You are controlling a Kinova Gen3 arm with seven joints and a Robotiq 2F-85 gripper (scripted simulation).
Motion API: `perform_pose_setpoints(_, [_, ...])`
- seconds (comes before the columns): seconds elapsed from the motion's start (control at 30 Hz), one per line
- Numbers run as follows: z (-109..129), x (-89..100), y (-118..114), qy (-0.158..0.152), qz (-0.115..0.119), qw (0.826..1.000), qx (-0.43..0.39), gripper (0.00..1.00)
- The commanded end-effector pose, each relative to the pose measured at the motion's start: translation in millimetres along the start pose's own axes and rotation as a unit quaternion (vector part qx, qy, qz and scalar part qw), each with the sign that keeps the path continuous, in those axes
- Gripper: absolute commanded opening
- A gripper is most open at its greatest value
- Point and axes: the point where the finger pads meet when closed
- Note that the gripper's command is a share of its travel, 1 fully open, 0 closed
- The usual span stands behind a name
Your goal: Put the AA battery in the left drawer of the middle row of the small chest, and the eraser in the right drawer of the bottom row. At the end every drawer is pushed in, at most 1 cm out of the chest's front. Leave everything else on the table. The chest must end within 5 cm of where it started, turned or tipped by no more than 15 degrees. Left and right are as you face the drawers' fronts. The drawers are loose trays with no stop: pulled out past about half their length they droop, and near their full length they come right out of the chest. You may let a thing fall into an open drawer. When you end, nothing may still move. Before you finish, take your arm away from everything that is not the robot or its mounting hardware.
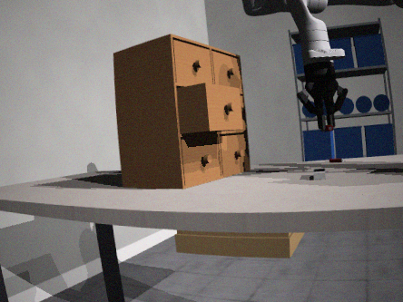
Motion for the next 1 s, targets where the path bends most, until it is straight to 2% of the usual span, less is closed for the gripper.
perform_pose_setpoints(0.0, [-2, 6.3, 7, -0.001, -0.010, 1.000, -0.001, 0.09])
perform_pose_setpoints(0.17, [-2, 11.5, 7, -0.001, -0.010, 1.000, -0.001, 0.09])
perform_pose_setpoints(0.67, [-1, 11.8, 8, -0.001, -0.010, 1.000, 0.004, 0.09])
perform_pose_setpoints(0.97, [5, 10.7, 23, -0.002, -0.011, 0.999, 0.051, 0.09])
Point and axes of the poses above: the point where the finger pads meet when closed, its own x axis back along the fingers, its own y axis across the jaws, z = x × y, and after that the axes turned 13 degrees about x, right-handed
